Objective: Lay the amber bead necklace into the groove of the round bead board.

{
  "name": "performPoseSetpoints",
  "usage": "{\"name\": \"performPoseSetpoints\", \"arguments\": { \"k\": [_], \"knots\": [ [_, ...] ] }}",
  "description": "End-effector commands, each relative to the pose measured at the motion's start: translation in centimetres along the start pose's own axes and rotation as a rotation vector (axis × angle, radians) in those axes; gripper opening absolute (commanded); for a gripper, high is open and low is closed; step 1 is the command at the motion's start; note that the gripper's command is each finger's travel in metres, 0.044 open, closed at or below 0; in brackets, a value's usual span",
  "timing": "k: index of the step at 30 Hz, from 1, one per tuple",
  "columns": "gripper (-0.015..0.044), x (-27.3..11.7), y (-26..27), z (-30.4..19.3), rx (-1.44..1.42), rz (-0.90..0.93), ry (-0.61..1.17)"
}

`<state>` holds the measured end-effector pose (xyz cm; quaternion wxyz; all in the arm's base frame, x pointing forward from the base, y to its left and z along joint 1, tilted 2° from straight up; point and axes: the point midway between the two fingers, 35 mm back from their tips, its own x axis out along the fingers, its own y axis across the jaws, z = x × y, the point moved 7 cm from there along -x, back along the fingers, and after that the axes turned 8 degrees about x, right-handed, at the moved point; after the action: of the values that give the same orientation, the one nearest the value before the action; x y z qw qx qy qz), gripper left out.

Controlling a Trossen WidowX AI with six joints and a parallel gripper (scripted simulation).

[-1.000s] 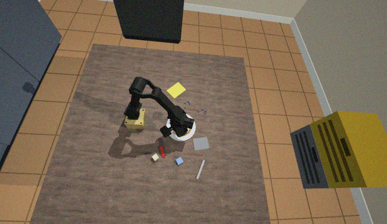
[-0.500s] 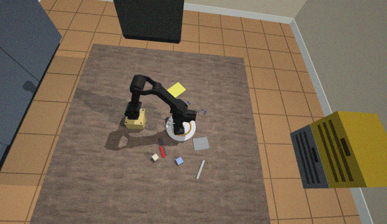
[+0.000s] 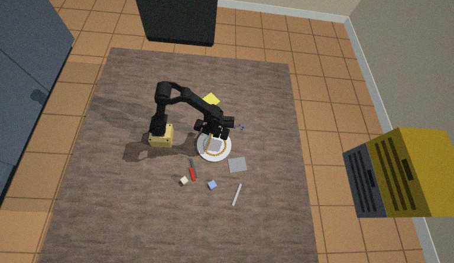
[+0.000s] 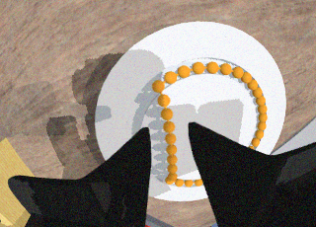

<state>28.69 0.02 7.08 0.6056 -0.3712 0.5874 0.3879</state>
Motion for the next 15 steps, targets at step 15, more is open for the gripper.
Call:
{"name": "performPoseSetpoints", "arguments": {
  "k": [15],
  "knots": [
    [0.012, 0.5, 0.0, 0.9, -0.192, -0.015, -0.01]
  ]
}}
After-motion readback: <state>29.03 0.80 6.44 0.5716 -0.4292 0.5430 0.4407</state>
